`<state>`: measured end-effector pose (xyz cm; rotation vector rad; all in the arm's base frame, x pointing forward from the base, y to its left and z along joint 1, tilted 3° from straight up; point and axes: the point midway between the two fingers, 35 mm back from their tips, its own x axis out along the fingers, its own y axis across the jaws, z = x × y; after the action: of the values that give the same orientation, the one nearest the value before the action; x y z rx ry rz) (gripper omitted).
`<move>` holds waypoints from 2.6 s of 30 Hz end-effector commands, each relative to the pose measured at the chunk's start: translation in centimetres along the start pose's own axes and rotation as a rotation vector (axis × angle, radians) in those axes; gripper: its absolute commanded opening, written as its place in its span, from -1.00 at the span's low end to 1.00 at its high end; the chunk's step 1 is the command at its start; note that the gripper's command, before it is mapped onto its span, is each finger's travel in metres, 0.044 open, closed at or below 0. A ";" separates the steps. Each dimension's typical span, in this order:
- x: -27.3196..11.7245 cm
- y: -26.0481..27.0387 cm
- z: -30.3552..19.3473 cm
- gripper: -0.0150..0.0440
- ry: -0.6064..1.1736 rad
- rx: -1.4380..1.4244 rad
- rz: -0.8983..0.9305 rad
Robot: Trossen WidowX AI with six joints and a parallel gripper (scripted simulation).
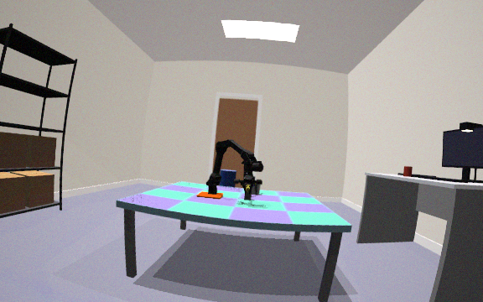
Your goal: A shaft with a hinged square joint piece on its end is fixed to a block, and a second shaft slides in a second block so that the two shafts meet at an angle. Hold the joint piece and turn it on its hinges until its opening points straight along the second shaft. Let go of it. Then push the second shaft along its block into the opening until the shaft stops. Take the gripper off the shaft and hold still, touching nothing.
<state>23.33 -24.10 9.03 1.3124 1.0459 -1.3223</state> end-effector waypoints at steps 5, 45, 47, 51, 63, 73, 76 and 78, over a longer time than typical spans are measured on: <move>0.0 0.0 0.0 -0.26 0.000 0.000 0.000; 0.1 -0.1 -0.1 -0.26 -0.001 0.003 -0.055; 0.1 0.0 -0.1 -0.26 -0.001 0.003 -0.056; 0.0 0.0 -0.2 -0.33 0.001 0.000 -0.039; 0.0 0.0 -0.5 -0.49 0.001 0.001 -0.045; 0.1 0.0 -2.0 -0.49 0.001 0.003 -0.059; 0.1 0.0 -2.4 -0.49 0.002 0.003 -0.060; 0.1 0.0 -2.7 -0.49 0.002 0.003 -0.060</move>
<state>23.67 -22.14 8.83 1.2919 1.0969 -1.3658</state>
